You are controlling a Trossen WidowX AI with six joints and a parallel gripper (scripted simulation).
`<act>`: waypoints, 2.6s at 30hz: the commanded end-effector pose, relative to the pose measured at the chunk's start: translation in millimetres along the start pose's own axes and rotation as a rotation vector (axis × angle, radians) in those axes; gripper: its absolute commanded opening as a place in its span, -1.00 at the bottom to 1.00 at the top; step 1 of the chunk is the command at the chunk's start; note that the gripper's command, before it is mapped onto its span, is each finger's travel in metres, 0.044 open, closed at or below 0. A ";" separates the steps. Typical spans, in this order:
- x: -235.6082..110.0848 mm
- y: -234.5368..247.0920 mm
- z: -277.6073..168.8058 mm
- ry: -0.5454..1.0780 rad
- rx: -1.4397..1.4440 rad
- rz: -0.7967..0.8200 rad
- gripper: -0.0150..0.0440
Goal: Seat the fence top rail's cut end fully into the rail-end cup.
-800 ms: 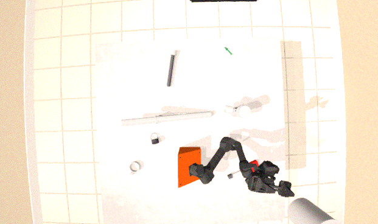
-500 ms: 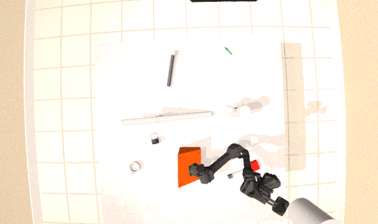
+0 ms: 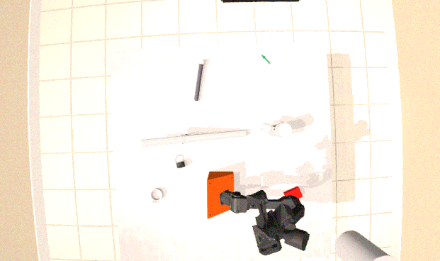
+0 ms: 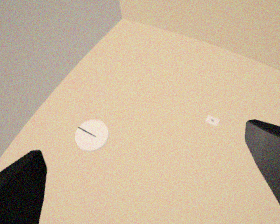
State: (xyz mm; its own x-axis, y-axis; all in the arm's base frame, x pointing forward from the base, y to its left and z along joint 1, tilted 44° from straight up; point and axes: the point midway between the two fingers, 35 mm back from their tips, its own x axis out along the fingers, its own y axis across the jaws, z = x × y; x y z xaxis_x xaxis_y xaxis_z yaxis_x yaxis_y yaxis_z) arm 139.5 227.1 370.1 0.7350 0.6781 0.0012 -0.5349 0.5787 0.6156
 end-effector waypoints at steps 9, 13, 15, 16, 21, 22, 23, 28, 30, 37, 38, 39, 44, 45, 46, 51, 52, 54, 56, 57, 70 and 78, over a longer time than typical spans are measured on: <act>60.3 -161.4 -22.2 0.157 -0.343 -0.784 1.00; 54.5 -229.1 -24.5 0.293 -0.465 -1.083 1.00; 45.7 -261.2 -24.2 0.376 -0.517 -1.227 1.00; 40.1 -276.6 -23.8 0.422 -0.540 -1.297 1.00; 3.1 -343.8 -20.6 0.685 -0.630 -1.607 1.00; -1.1 -349.6 -20.2 0.715 -0.636 -1.634 1.00; -2.6 -351.5 -20.1 0.725 -0.638 -1.643 1.00; -2.6 -351.5 -20.1 0.725 -0.638 -1.643 1.00; -3.8 -352.4 -17.4 0.753 -0.659 -1.634 1.00; -20.4 -362.1 15.6 1.083 -0.908 -1.499 1.00; -23.8 -363.5 21.4 1.139 -0.953 -1.470 1.00; -27.3 -364.9 27.2 1.195 -0.998 -1.441 1.00; -46.7 -370.3 56.1 1.466 -1.223 -1.272 1.00; -50.9 -371.1 61.9 1.519 -1.268 -1.234 1.00; -55.3 -371.7 67.6 1.572 -1.313 -1.196 1.00; -79.1 -373.1 96.0 1.835 -1.532 -0.984 1.00; -84.1 -372.9 101.5 1.860 -1.552 -0.967 1.00; -89.6 -372.6 107.4 1.930 -1.607 -0.902 1.00; -91.9 -372.5 109.7 1.968 -1.636 -0.864 1.00; -91.9 -372.5 109.7 1.968 -1.636 -0.864 1.00; -91.9 -372.5 109.7 1.968 -1.636 -0.864 1.00; -108.9 -397.4 100.5 1.968 -1.637 -0.866 1.00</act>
State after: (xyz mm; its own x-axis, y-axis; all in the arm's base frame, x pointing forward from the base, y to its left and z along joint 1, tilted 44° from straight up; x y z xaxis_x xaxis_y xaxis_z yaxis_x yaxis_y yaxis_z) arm 317.2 -114.4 212.0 0.3912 -0.7339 -0.5553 -0.8678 -0.0933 -0.4880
